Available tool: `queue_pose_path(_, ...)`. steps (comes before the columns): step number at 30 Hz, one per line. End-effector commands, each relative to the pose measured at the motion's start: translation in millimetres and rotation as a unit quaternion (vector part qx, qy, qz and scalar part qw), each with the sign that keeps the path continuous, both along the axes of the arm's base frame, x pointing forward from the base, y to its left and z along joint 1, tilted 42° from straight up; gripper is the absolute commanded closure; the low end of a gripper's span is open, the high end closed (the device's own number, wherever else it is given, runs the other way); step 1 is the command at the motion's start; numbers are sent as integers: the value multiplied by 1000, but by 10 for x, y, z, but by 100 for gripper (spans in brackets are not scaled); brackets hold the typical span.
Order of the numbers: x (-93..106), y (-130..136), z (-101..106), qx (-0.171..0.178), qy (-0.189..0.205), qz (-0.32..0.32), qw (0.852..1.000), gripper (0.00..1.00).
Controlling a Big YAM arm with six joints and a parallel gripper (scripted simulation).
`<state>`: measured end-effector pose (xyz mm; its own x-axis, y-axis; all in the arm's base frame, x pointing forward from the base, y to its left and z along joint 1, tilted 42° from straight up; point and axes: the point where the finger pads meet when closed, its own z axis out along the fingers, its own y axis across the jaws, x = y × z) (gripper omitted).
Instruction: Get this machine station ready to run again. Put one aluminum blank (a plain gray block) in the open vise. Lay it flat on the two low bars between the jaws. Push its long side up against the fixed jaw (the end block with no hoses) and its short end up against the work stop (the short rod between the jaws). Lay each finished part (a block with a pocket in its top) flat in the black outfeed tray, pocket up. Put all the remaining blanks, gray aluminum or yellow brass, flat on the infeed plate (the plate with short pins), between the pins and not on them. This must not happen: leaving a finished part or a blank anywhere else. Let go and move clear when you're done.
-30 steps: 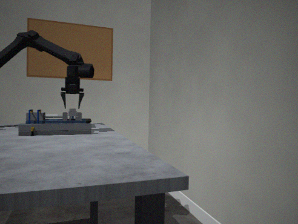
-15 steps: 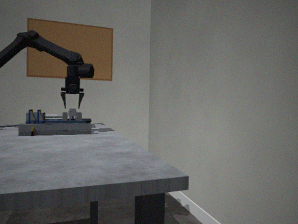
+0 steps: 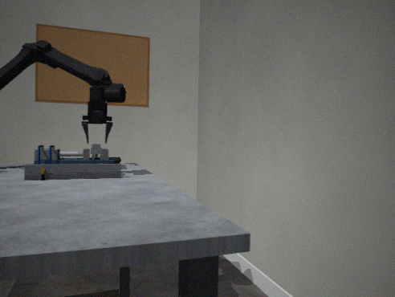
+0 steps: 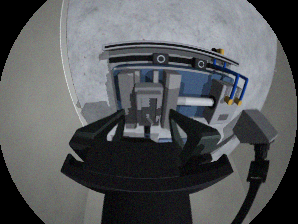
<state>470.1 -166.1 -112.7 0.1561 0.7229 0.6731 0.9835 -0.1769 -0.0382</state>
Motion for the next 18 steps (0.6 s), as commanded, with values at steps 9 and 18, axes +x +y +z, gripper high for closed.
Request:
queue_pose_path(9,27,-3,-74,1,1,-1,1000,36)
queue_pose_path(18,16,6,-78,2,3,0,1000,36)
